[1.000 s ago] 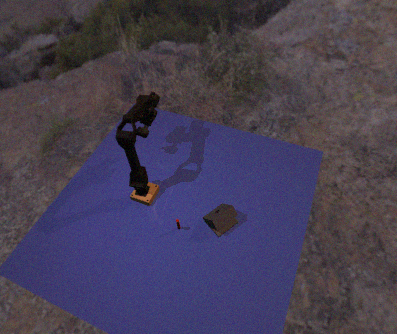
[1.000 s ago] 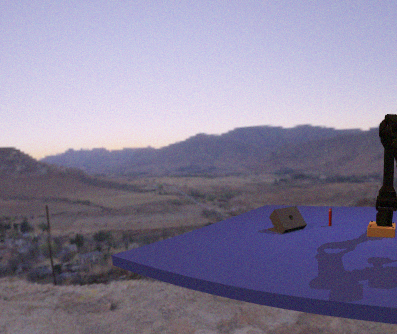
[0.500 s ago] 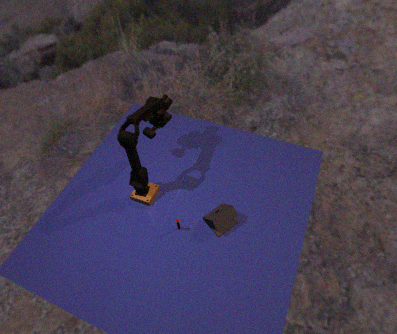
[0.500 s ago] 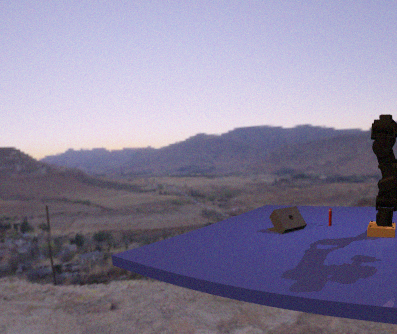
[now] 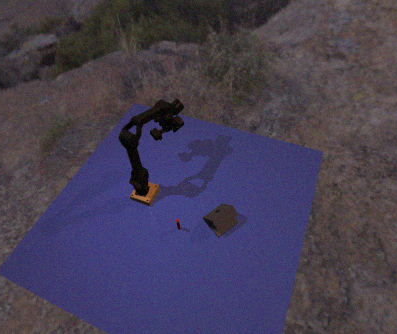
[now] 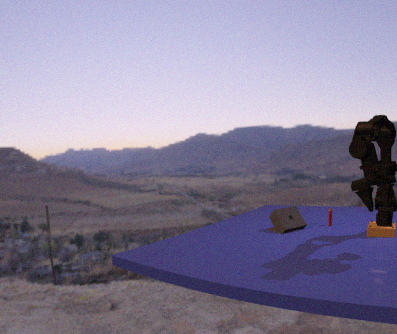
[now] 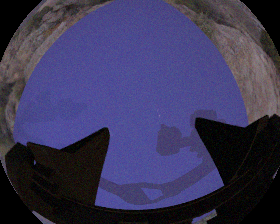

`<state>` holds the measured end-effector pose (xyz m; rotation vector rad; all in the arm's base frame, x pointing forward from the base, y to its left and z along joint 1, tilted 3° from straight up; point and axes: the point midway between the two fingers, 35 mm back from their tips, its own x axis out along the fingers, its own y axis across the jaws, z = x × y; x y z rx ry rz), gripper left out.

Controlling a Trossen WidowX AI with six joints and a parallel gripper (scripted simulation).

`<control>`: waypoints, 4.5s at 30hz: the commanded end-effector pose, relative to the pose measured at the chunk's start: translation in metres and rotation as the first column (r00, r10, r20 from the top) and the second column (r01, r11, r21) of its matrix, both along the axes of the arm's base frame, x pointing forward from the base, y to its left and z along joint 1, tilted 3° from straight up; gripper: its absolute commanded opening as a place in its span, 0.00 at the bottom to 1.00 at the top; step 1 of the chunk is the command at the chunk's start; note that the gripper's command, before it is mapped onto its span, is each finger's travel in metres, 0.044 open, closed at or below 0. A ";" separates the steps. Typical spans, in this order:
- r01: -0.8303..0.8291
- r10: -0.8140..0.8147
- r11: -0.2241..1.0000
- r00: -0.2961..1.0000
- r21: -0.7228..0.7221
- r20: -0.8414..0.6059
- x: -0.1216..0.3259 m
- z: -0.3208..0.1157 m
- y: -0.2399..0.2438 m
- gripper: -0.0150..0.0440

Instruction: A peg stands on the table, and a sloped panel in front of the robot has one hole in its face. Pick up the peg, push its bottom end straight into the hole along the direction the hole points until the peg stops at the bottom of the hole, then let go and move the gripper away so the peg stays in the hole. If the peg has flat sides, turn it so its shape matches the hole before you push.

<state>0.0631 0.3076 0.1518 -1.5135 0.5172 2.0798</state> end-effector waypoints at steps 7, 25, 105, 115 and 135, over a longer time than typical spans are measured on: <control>0.214 -0.214 0.976 0.977 -0.037 0.008 0.038 -0.006 -0.014 1.00; 0.590 -0.591 0.801 0.806 -0.103 0.026 0.104 -0.015 -0.049 1.00; 0.670 -0.702 -0.712 -0.688 -0.210 0.183 0.234 -0.046 -0.324 1.00; 0.470 -0.507 -0.859 -0.835 -0.203 0.214 0.228 -0.050 -0.364 1.00; -0.004 -0.040 -0.986 -0.963 -0.164 0.265 0.200 -0.056 -0.440 1.00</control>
